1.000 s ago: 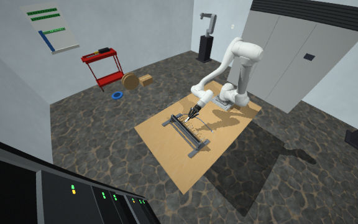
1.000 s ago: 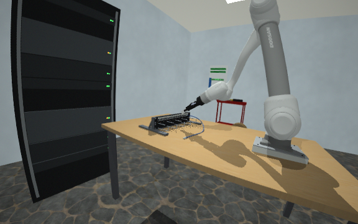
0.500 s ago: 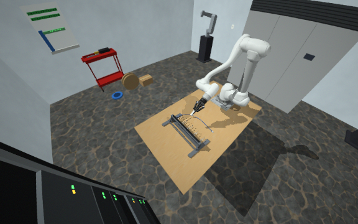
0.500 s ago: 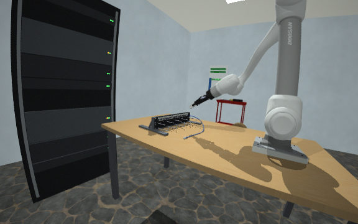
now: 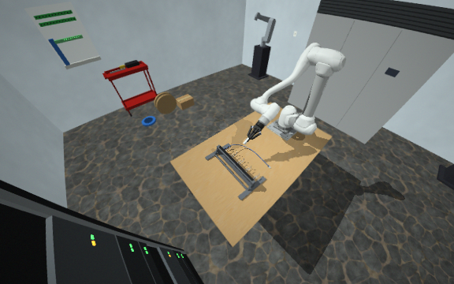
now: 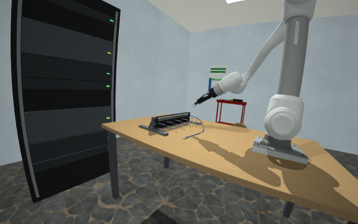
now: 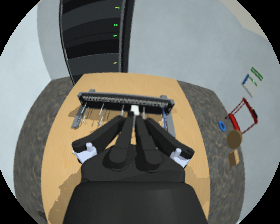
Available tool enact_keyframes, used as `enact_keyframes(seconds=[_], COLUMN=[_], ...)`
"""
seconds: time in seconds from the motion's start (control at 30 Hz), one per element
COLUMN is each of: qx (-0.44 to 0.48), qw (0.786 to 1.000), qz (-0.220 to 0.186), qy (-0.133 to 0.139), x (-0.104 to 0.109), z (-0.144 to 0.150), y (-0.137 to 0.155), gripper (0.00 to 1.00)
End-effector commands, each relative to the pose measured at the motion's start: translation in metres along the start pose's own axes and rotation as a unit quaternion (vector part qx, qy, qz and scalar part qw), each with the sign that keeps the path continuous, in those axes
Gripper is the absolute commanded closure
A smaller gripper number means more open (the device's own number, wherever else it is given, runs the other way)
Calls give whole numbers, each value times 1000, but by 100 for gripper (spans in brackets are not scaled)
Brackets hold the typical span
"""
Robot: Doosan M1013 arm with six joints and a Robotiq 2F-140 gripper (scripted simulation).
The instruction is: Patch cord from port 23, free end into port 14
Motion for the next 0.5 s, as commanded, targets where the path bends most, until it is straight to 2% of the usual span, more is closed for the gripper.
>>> enact_keyframes(seconds=[0.0,0.47], qx=[1,1], qw=[1000,1000], qz=[-3,-3], qy=[0,0], x=[1,1], z=[4,48], y=[3,6], gripper=[100,100])
Point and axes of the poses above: the point where the finger pads meet when closed, its own x axis back along the fingers, its own z axis across the jaws, y = z × x, the point moved 10 cm from there along x, back along the fingers, and after that the axes turned 4 degrees about x, right-handed, at the moved point
